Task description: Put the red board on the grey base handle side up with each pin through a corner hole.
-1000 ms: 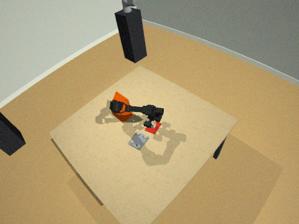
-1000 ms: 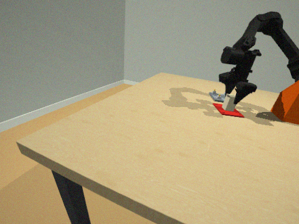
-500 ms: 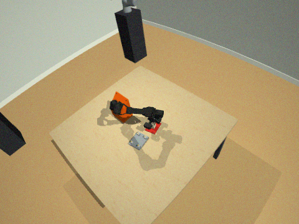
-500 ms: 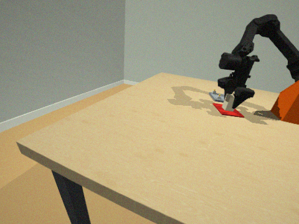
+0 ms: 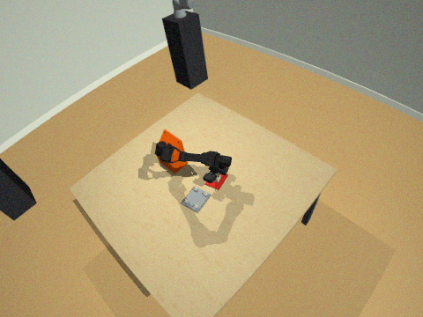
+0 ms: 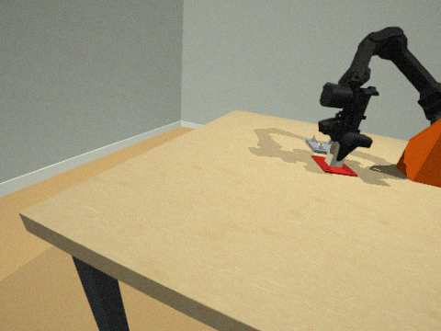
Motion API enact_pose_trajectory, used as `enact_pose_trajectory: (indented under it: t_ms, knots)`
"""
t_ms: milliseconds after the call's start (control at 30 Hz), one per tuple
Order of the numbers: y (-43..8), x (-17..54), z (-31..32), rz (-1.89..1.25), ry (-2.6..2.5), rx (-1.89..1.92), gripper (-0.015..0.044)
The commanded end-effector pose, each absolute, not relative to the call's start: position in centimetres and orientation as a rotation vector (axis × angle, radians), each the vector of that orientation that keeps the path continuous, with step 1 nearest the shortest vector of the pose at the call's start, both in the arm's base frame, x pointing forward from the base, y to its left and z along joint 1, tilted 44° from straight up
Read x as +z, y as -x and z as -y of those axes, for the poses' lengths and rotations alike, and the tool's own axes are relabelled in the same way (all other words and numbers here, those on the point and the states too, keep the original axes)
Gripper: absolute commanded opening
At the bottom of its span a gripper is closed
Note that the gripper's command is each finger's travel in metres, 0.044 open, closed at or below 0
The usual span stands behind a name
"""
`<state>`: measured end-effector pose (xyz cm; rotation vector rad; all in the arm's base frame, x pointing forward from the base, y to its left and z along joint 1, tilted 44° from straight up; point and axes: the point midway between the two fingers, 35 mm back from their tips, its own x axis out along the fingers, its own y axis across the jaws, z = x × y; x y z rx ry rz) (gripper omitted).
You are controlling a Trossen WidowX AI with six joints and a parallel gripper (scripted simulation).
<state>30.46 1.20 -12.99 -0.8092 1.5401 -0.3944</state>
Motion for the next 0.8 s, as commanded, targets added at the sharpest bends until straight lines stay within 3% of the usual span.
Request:
enact_pose_trajectory:
  t_ms: [0,133,767]
  knots:
    - [-30.5,-13.0,-1.1,-1.541,0.815,-0.392,0.0085]
    - [-30.5,-12.8,-1.4,-1.544,0.814,-0.390,0.0000]
    - [-30.5,-9.9,-4.4,-1.543,0.812,-0.386,0.0000]
